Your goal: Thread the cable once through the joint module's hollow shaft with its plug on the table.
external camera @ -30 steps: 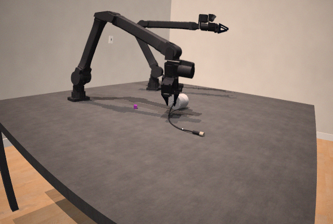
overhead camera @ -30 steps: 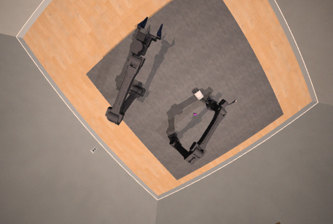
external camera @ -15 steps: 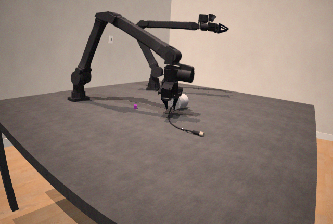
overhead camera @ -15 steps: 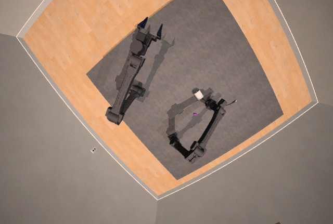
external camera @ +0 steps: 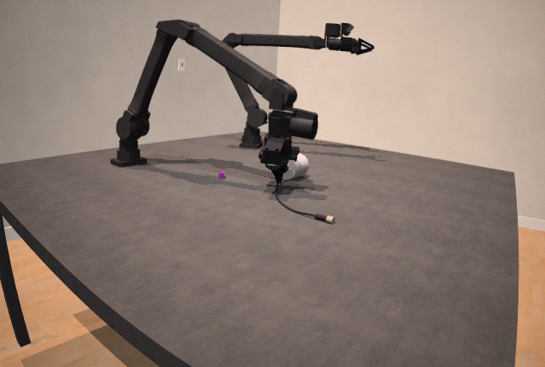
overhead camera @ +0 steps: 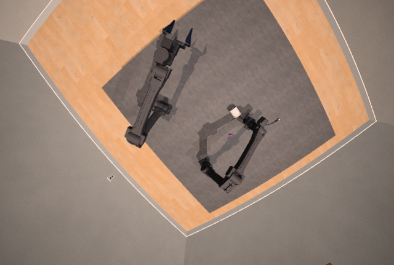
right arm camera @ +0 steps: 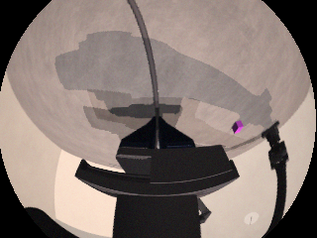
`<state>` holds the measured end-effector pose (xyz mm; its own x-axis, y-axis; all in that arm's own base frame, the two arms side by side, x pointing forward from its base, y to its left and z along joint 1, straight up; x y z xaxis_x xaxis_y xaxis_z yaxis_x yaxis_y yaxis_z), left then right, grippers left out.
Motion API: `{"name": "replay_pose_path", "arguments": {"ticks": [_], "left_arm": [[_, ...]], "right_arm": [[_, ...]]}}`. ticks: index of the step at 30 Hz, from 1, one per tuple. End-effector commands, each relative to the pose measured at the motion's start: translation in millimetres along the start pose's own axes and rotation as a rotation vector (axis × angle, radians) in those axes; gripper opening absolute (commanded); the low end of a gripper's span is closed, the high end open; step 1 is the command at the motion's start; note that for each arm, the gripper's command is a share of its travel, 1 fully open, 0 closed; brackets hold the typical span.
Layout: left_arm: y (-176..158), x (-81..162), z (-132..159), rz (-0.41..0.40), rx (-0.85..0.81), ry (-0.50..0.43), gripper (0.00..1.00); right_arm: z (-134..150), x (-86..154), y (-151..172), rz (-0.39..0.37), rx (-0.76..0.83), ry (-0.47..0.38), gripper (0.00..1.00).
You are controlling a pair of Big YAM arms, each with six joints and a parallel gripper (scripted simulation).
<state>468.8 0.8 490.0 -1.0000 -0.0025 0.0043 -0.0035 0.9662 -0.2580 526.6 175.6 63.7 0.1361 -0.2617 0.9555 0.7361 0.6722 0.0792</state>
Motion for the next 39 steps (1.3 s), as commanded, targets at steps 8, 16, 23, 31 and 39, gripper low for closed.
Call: {"name": "replay_pose_path", "arguments": {"ticks": [8, 16, 23, 31, 39], "left_arm": [[-1.6, -3.1, -10.5, 0.003, 0.002, -0.026, 0.96], [-1.6, -3.1, -10.5, 0.003, 0.002, -0.026, 0.96], [-1.6, -3.1, -10.5, 0.003, 0.002, -0.026, 0.96], [-1.6, -3.1, -10.5, 0.003, 0.002, -0.026, 0.96], [-1.6, -3.1, -10.5, 0.003, 0.002, -0.026, 0.96]], "right_arm": [[5.3, 3.5, 6.3, -0.006, 0.026, -0.008, 0.00], [0.8, 9.6, 10.5, -0.020, 0.018, -0.015, 0.00], [7.6, 12.1, 15.4, -0.023, 0.018, -0.017, 0.00], [17.2, 13.7, 15.6, -0.037, 0.018, -0.020, 0.00], [24.8, 12.0, 15.4, -0.033, 0.017, -0.014, 0.00]]}}
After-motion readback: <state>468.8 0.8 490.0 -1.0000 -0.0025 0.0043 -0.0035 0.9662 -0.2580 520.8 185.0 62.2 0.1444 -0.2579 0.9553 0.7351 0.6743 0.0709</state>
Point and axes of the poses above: on each arm, the point where the finger pads meet when closed, its own x axis back along the fingers, its own y axis across the jaws, z = x × y, the point moved 5 cm from there along x, back along the fingers, and after that the axes turned 15 degrees about x, right-handed, at the moved point
